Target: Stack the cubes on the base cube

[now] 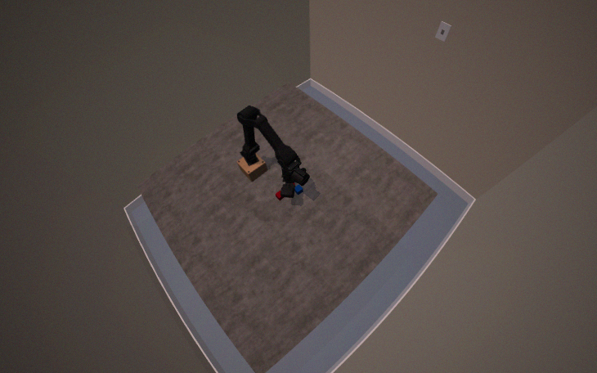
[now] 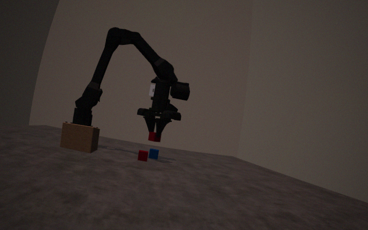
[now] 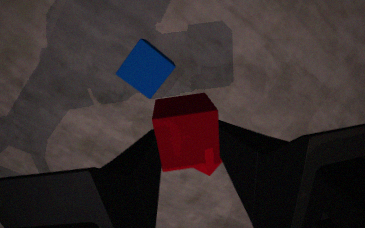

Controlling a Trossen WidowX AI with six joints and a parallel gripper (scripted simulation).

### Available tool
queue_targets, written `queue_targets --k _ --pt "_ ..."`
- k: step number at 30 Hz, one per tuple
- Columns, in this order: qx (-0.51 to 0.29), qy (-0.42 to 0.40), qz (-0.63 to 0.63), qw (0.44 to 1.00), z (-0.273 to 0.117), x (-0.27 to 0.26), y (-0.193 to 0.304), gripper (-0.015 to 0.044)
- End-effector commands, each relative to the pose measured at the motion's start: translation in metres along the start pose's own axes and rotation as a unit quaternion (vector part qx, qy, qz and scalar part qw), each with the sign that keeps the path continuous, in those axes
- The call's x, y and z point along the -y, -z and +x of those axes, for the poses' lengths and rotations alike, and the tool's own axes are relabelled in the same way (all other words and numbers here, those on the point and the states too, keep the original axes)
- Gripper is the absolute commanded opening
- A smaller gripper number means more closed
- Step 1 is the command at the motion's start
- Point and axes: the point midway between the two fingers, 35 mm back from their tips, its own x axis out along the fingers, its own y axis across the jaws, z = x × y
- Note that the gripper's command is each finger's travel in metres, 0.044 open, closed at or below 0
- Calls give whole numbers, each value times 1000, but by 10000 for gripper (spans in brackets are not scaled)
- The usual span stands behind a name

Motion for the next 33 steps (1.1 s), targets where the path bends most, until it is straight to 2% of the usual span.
queue_targets --k 1,19,33 --pt "3 -3 12 1000 3 -14 -8 105" --pt "3 -4 20 1000 6 -24 -13 105" --pt "3 -4 22 1000 32 -25 -13 105"
